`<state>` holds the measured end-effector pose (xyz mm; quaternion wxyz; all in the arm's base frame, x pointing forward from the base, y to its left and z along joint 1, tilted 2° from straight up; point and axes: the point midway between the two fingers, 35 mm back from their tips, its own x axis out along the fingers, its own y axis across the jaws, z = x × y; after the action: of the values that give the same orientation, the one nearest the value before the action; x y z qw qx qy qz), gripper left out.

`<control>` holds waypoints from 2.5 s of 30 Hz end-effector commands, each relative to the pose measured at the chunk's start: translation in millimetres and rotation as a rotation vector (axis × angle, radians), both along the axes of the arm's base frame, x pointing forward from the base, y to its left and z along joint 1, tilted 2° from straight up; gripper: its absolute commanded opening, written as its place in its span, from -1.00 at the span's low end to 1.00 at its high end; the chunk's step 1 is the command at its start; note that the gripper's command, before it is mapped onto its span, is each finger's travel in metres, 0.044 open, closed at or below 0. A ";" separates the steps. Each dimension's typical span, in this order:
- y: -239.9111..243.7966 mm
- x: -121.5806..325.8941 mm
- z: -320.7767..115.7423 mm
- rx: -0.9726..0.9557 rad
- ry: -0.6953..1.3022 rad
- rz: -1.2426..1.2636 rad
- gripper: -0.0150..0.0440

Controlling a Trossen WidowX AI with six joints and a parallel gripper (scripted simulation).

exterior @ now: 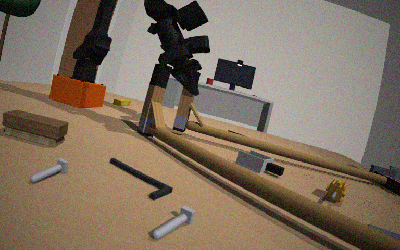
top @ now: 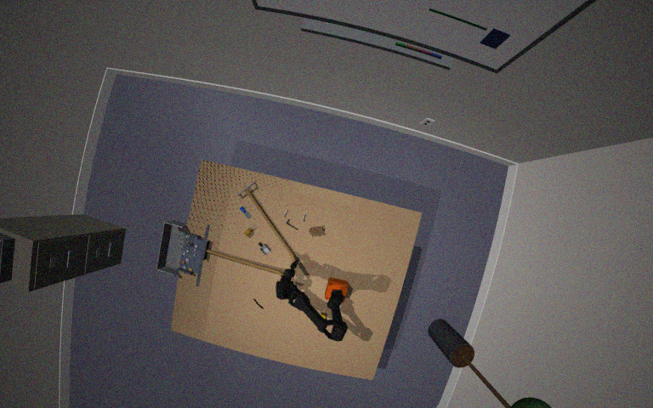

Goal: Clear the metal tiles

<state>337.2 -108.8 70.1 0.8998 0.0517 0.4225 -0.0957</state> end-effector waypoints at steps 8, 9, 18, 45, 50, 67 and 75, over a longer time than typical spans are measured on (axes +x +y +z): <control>1.6 23.7 -0.6 0.009 -0.015 0.012 -0.49; 1.7 25.3 -0.7 0.010 -0.015 0.012 -0.49; 0.9 39.2 -2.5 0.010 -0.016 0.011 -0.49; -17.6 67.6 -0.5 0.008 -0.019 0.011 -0.49; -21.6 73.3 -0.5 0.008 -0.019 0.011 -0.49; -27.1 92.9 3.0 0.007 -0.021 0.011 -0.49; -29.8 104.0 4.7 0.007 -0.021 0.011 -0.49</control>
<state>433.2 -136.2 68.9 0.9016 0.0539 0.4203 -0.0868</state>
